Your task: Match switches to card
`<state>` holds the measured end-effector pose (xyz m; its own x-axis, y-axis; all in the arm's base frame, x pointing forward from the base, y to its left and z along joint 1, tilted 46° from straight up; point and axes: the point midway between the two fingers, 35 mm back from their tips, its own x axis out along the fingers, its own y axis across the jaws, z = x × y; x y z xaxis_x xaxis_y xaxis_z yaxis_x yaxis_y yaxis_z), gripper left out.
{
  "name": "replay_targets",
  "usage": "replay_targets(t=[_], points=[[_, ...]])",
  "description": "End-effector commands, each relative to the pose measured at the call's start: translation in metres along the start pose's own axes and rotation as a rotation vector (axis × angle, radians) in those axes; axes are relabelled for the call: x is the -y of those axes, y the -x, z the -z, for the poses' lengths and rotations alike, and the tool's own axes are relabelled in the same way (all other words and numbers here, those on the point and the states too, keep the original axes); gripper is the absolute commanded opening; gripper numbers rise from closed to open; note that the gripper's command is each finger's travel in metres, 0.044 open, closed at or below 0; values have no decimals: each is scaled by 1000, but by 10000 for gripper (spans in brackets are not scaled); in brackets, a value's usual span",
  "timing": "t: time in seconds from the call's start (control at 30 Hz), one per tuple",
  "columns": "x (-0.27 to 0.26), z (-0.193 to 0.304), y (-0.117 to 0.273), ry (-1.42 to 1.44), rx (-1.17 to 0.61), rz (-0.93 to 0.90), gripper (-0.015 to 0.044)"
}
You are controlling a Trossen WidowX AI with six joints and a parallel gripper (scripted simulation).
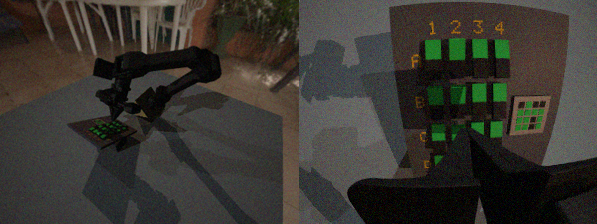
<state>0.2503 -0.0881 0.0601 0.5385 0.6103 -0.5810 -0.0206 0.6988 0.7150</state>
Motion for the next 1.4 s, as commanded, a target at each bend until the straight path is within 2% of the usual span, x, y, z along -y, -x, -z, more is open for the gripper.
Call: replay_targets(t=[0.0, 0.37, 0.53, 1.37], points=[[-1, -2, 26, 9, -4, -2, 0], [19, -2, 27, 10, -4, 0, 0], [19, -2, -7, 10, 22, -1, 0], [18, -2, -32, 11, 25, -3, 0]])
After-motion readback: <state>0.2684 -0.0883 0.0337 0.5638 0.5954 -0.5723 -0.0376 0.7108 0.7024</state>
